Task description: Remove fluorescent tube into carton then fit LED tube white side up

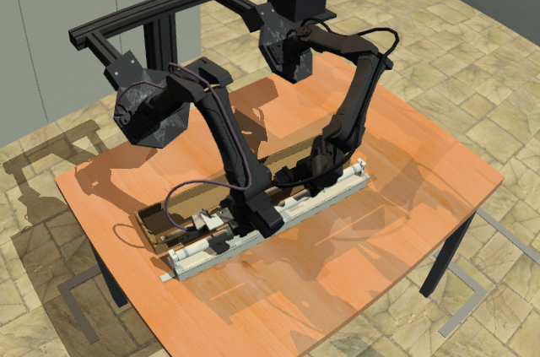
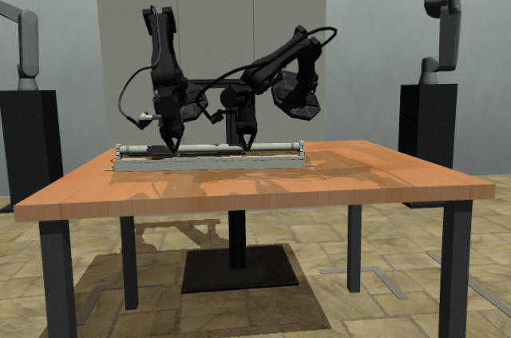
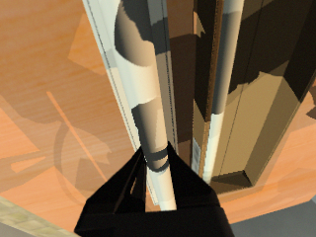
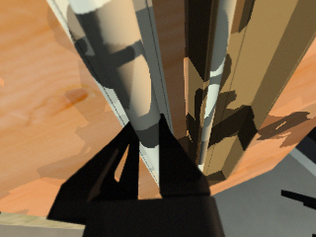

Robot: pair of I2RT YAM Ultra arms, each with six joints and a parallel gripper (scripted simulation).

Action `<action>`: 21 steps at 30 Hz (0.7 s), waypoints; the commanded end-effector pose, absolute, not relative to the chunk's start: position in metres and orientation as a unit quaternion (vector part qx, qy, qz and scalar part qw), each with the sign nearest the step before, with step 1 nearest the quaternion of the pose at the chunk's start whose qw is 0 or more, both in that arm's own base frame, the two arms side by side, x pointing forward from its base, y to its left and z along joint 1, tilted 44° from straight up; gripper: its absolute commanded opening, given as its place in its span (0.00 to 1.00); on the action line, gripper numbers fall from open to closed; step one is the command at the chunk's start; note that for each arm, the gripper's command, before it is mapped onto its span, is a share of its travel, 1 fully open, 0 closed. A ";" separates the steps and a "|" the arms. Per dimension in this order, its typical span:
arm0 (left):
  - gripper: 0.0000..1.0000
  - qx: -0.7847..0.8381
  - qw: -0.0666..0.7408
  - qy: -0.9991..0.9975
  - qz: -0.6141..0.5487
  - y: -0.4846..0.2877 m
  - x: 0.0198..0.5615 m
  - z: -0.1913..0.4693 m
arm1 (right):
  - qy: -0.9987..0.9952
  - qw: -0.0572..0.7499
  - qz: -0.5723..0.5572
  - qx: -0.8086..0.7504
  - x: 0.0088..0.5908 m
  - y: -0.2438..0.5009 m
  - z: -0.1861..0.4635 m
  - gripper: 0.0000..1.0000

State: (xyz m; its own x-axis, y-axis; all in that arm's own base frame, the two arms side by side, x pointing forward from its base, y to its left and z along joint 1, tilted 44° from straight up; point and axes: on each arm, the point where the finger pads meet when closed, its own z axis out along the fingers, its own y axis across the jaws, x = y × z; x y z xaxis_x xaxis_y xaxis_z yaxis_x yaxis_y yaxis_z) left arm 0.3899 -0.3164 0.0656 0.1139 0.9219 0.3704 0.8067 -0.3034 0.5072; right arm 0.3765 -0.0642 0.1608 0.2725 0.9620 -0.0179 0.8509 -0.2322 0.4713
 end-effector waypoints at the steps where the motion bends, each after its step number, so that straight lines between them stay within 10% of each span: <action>1: 0.11 0.745 0.128 0.566 0.331 -0.333 0.384 0.077 | 0.585 0.226 0.154 0.764 0.377 -0.064 0.169 0.11; 21: 0.11 0.732 0.189 0.533 0.380 -0.332 0.382 0.076 | 0.570 0.291 0.198 0.743 0.374 -0.064 0.169 0.11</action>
State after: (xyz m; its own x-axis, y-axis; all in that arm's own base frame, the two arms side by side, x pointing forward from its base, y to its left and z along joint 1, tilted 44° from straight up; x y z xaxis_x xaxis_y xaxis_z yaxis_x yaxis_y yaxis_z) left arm 0.3893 -0.3162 0.0658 0.1141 0.9231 0.3672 0.6984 -0.3374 0.6312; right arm 0.3759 -0.0639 0.1609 0.2705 0.9626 -0.0166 0.7625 -0.2037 0.6141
